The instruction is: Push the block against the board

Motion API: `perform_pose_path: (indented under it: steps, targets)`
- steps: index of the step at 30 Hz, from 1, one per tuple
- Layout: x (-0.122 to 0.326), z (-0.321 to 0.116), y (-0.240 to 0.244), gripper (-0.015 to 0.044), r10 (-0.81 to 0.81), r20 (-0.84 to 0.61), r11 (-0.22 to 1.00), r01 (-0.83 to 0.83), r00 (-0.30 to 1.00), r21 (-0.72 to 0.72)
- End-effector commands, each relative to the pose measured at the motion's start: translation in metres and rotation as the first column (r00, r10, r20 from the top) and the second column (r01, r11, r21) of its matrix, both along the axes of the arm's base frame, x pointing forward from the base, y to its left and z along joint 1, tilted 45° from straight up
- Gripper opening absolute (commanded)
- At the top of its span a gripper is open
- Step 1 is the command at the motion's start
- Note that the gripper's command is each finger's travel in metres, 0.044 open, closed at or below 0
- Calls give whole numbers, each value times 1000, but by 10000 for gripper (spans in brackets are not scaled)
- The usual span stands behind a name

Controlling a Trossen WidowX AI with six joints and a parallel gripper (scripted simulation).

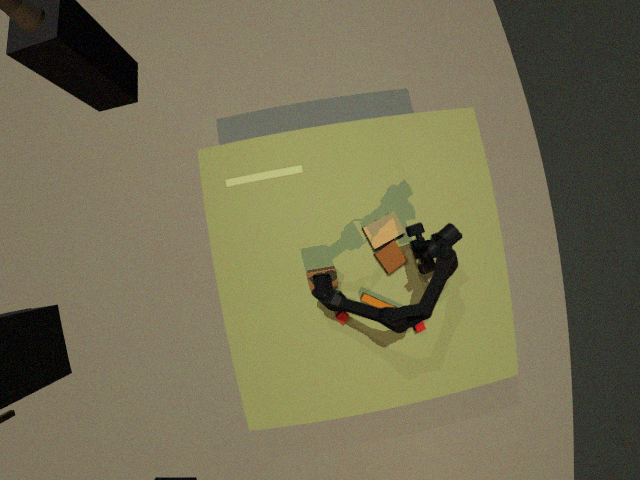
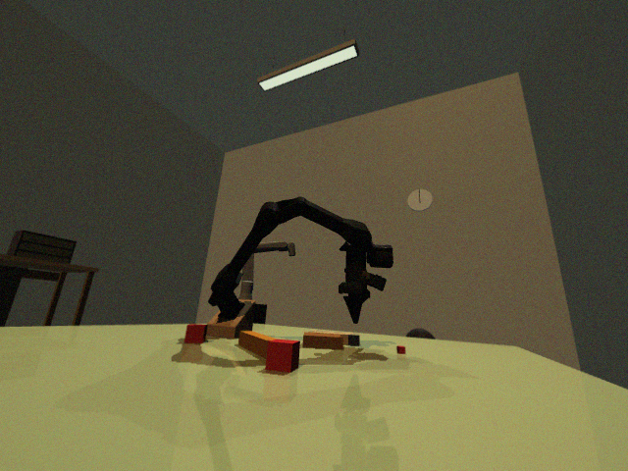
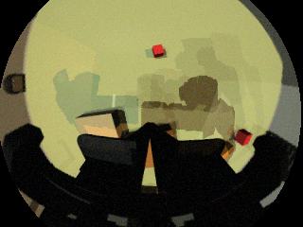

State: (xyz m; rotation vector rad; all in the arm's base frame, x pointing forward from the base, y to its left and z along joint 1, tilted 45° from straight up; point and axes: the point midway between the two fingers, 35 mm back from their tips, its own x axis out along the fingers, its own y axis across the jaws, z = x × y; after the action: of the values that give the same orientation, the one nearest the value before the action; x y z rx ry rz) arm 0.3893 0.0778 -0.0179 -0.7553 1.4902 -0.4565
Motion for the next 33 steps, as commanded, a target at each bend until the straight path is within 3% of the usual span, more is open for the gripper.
perform_pose_path:
  steps: [1, 15, 33]
  targets:
    - [-4, 8, -7, 0, -84, 82, 996, 84, 993, 8]
    - [-19, 33, -35, 0, -410, 384, 910, 398, 827, 114]
    - [-45, 60, -67, 0, -686, 623, 677, 644, 377, 356]
